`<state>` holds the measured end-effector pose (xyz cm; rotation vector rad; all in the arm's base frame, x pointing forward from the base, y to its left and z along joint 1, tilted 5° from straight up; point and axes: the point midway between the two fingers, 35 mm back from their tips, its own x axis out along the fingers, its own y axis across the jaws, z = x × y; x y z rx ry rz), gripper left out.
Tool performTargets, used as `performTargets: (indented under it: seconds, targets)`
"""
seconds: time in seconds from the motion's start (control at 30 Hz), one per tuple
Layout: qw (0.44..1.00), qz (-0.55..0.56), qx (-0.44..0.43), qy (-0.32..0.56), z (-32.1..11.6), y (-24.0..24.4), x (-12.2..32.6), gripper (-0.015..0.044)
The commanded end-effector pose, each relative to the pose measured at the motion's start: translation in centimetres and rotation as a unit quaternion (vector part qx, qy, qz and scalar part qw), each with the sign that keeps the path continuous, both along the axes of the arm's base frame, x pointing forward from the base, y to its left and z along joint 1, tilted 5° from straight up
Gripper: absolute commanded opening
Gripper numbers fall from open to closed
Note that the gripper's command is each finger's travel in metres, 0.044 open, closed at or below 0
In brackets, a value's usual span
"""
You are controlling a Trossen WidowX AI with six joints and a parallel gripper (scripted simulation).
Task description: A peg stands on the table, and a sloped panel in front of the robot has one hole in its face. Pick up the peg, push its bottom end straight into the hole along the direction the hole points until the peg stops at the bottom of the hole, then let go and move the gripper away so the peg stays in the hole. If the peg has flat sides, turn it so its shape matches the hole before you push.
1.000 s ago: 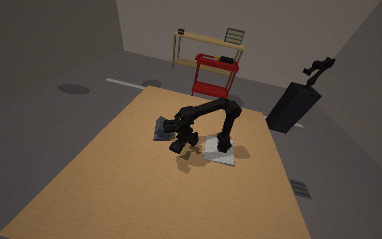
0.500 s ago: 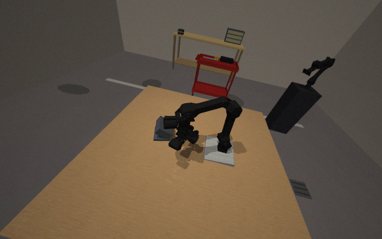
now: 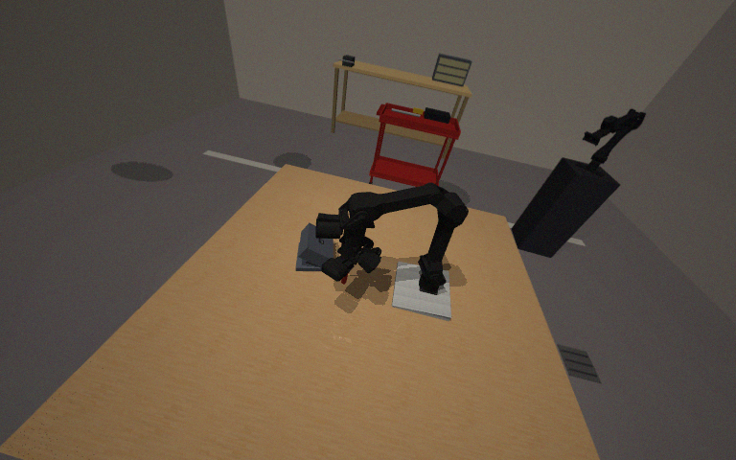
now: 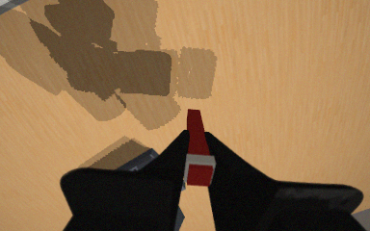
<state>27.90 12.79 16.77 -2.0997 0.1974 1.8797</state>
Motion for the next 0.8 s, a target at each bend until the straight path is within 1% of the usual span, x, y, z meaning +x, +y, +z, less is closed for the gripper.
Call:
performTargets:
  seconds: [0.0,0.77]
  targets:
    - [1.000,-0.018,0.013,-0.009,0.5,-0.4,0.3,0.0000]
    - [0.994,-0.093,0.053,-0.028,1.4,-2.8,1.6,0.0000]
